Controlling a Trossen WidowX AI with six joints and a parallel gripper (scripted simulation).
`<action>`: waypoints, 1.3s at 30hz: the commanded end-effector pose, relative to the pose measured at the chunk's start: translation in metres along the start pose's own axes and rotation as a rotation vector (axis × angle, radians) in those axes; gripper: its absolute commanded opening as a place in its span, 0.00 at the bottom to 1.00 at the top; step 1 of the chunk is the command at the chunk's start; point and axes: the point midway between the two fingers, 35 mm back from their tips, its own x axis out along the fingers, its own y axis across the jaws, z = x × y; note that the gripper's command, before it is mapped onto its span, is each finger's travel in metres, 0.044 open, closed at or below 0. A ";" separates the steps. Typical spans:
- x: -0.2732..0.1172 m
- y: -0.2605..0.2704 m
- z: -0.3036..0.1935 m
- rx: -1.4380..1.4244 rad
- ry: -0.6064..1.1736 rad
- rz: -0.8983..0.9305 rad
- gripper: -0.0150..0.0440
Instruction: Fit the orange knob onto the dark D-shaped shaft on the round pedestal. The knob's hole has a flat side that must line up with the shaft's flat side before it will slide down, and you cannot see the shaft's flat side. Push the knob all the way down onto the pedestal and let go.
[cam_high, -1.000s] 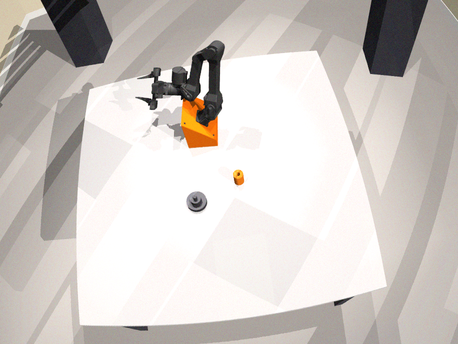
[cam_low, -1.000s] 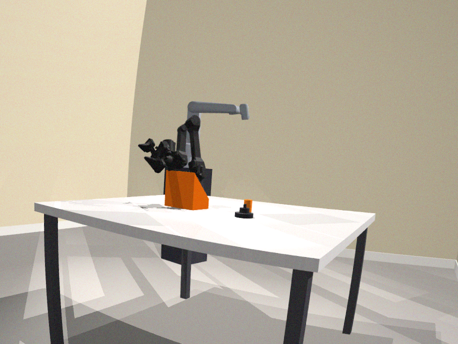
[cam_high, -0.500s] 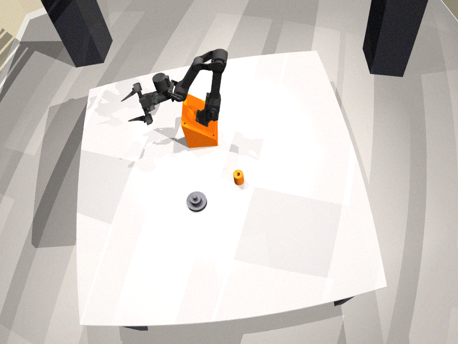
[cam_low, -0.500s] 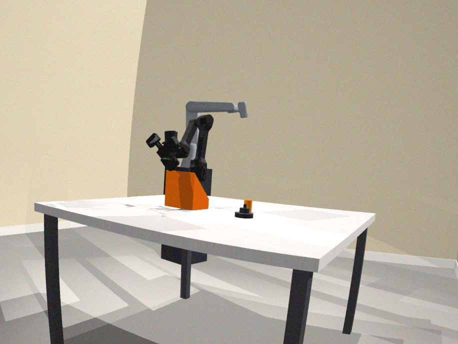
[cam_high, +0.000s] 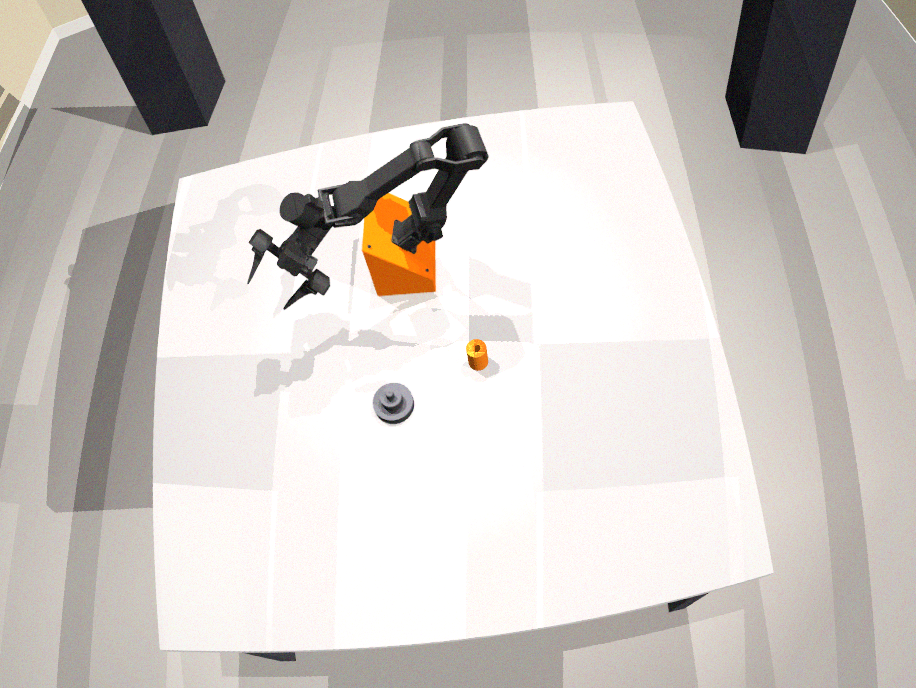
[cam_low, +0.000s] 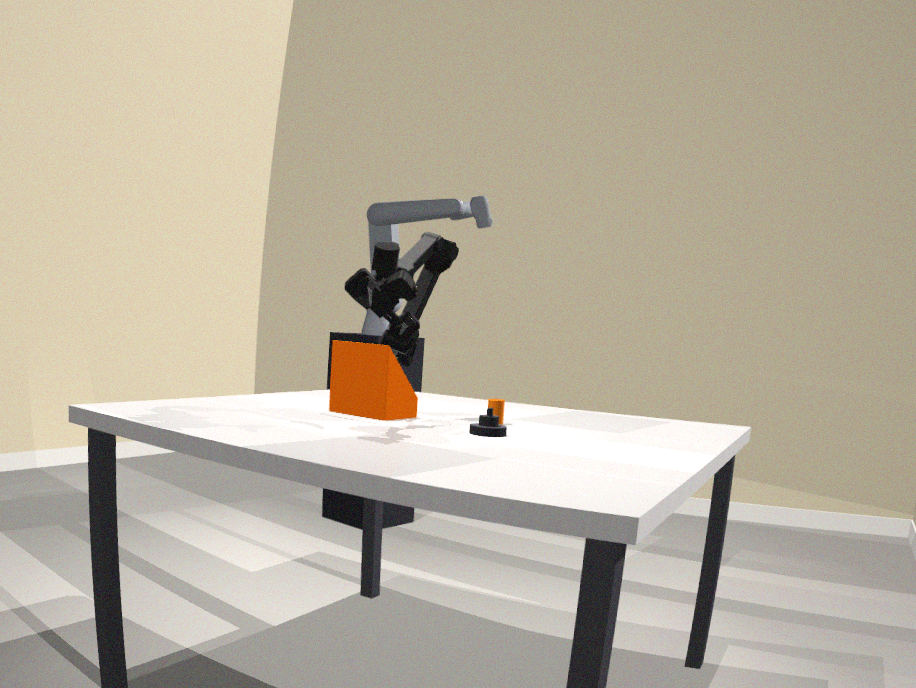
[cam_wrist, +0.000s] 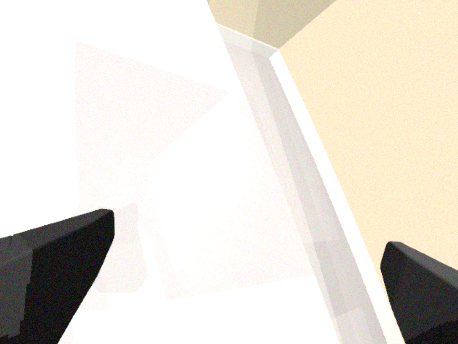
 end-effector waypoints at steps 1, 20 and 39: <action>0.005 0.063 0.040 -0.016 0.073 0.217 1.00; -0.083 0.270 0.084 -0.082 0.505 0.714 1.00; -0.166 0.349 0.070 -0.128 0.765 0.838 1.00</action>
